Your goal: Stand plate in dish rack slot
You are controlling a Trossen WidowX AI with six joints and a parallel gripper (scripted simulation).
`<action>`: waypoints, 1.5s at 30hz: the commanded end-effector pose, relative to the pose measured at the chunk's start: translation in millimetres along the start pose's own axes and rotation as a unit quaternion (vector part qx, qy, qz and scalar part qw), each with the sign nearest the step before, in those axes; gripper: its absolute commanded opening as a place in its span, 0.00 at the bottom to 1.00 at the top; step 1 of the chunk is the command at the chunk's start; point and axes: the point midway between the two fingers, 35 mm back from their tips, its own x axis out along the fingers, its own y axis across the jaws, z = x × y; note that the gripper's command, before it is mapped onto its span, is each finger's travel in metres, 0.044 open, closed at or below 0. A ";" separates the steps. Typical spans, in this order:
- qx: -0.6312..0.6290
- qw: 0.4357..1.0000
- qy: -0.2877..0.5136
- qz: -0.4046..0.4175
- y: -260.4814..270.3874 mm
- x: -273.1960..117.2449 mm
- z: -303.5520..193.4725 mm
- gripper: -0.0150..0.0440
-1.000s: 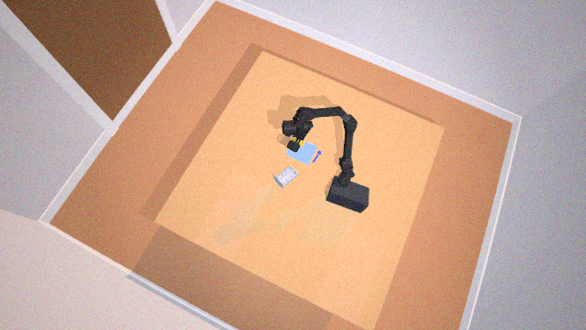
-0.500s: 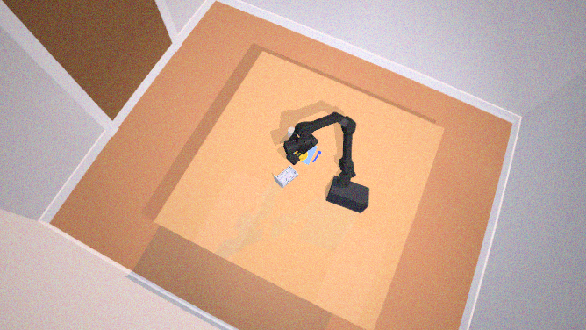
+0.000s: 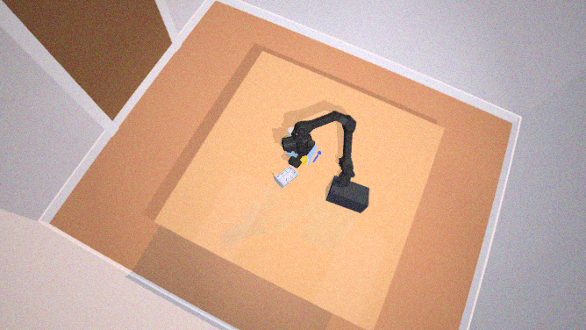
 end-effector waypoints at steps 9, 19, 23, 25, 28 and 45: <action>-0.099 0.989 0.050 0.099 2.9 29.1 -2.3 0.25; -0.179 0.963 0.055 0.192 6.5 49.0 -1.6 0.25; -0.210 0.949 0.048 0.229 7.9 55.9 -1.0 0.25; -0.225 0.942 0.042 0.247 8.6 59.2 -0.5 0.25; -0.247 0.929 0.031 0.274 9.4 63.7 0.3 0.25; -0.358 0.841 -0.090 0.396 9.7 83.4 7.5 0.25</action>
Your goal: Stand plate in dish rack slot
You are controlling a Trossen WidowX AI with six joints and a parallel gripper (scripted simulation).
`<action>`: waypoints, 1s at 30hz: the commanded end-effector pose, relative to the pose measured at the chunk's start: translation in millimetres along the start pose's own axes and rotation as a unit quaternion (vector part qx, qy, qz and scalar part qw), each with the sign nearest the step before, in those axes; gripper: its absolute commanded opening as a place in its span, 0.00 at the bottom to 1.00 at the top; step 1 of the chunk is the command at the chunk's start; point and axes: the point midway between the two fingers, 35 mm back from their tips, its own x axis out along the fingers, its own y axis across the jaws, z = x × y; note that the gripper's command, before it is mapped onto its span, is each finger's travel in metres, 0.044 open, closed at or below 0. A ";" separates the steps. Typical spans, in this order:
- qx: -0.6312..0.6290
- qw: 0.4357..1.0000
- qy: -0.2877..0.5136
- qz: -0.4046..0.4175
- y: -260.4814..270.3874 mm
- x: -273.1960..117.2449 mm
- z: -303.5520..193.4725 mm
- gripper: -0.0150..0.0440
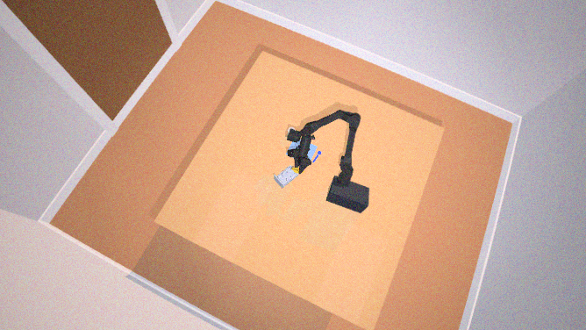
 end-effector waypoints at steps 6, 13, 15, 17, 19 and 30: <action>-0.093 0.992 -0.075 0.033 -6.6 3.5 -1.7 0.25; -0.166 0.976 -0.139 0.037 -13.6 3.2 -2.5 0.25; -0.188 0.969 -0.157 0.036 -15.6 2.7 -2.9 0.25; -0.209 0.961 -0.176 0.032 -17.6 2.1 -3.4 0.25; -0.230 0.953 -0.194 0.028 -19.6 1.2 -3.9 0.25; -0.343 0.893 -0.289 -0.021 -30.1 -5.9 -8.5 0.25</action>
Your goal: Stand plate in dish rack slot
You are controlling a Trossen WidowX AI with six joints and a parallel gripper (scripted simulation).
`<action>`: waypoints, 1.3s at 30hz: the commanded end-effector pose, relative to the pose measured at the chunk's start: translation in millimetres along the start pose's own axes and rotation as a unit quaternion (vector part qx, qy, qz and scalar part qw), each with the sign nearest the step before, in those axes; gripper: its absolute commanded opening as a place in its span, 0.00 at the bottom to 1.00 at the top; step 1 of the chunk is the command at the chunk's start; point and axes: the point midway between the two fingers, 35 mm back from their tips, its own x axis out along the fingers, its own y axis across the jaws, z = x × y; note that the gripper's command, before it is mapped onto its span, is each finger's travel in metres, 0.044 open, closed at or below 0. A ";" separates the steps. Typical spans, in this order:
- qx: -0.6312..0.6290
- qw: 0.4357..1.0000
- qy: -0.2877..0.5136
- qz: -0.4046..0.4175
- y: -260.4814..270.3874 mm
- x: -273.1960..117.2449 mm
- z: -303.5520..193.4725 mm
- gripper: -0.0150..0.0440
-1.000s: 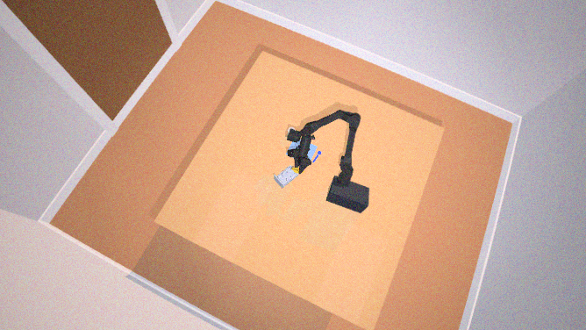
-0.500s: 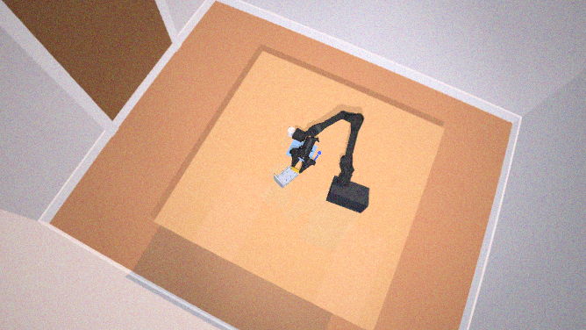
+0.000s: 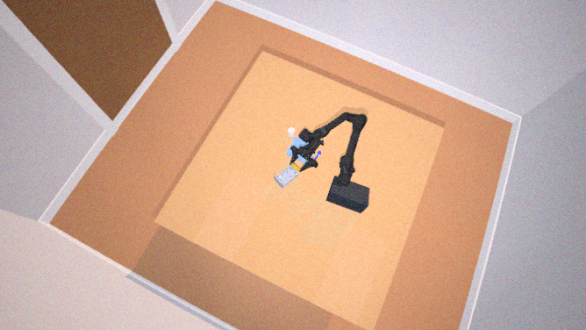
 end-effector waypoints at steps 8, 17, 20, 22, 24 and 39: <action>-0.139 0.986 -0.073 -0.063 -2.4 -12.5 -4.4 0.25; -0.147 0.984 -0.077 -0.067 -2.6 -13.5 -4.7 0.25; -0.147 0.984 -0.077 -0.067 -2.7 -12.9 -4.6 0.25; -0.146 0.984 -0.075 -0.067 -3.2 -8.2 -3.3 0.25; -0.145 0.984 -0.073 -0.068 -4.0 -1.8 -1.4 0.25; -0.148 0.984 -0.074 -0.070 -5.7 12.2 2.6 0.25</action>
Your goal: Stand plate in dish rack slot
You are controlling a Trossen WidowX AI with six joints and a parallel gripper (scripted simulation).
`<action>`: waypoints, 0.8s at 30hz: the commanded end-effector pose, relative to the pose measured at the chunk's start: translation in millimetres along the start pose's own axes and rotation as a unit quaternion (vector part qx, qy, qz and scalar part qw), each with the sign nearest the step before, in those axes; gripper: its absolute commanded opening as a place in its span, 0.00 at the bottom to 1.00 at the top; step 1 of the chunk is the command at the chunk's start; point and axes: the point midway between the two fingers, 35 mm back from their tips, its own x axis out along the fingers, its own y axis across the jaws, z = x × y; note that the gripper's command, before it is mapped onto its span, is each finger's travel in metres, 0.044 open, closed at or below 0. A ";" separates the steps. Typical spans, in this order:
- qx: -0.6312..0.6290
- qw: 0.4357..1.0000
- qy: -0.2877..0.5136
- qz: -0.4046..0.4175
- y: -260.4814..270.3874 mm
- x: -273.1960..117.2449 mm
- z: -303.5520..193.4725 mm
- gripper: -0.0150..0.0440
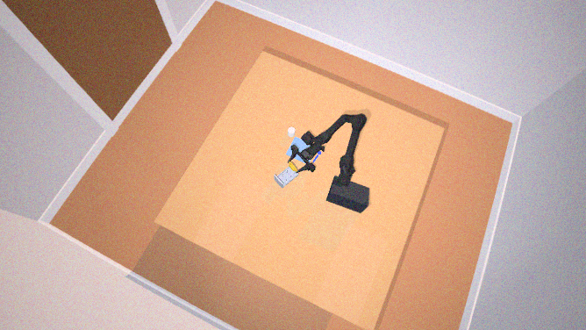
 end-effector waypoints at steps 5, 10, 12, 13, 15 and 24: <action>0.000 1.000 0.000 0.000 4.0 13.9 0.8 0.25; 0.000 1.000 0.000 0.000 4.1 14.5 0.9 0.25; -0.001 1.000 -0.001 -0.001 5.1 17.3 1.1 0.25; -0.002 1.000 -0.001 -0.001 5.9 19.4 1.3 0.25; -0.002 1.000 -0.001 -0.002 6.6 21.2 1.5 0.25; -0.004 1.000 -0.001 -0.004 7.1 22.5 -15.5 0.25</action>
